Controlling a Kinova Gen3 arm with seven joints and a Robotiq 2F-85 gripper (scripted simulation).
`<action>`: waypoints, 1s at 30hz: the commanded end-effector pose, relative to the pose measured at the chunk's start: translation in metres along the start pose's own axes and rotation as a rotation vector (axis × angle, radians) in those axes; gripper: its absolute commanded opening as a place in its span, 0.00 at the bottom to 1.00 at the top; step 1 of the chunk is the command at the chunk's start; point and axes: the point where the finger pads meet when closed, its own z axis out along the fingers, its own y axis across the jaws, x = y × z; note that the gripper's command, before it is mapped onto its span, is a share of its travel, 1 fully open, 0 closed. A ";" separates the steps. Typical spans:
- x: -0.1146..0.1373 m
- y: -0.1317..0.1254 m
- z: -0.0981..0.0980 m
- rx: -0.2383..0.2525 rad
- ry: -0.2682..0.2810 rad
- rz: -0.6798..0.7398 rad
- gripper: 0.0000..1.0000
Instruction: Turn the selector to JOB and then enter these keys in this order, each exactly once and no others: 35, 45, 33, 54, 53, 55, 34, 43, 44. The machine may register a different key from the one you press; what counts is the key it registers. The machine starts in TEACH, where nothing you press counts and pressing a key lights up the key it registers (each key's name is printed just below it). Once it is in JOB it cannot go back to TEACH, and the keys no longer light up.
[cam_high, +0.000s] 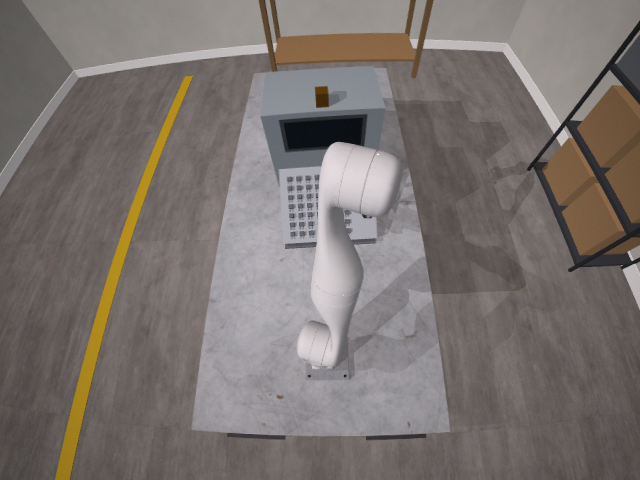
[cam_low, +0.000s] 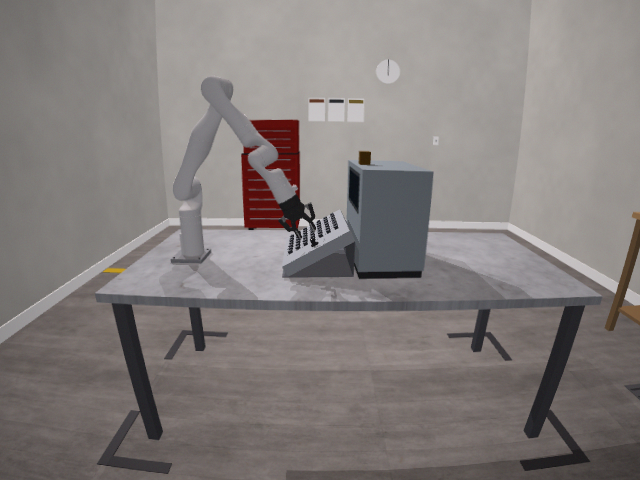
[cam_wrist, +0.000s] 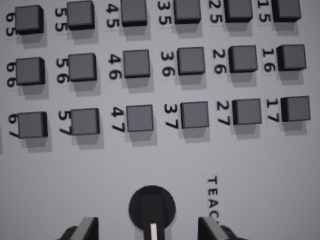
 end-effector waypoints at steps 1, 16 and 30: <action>0.004 0.001 -0.010 -0.001 0.002 -0.007 0.60; 0.003 0.002 -0.016 -0.005 0.000 -0.007 0.10; 0.003 0.002 -0.016 -0.005 0.000 -0.007 0.10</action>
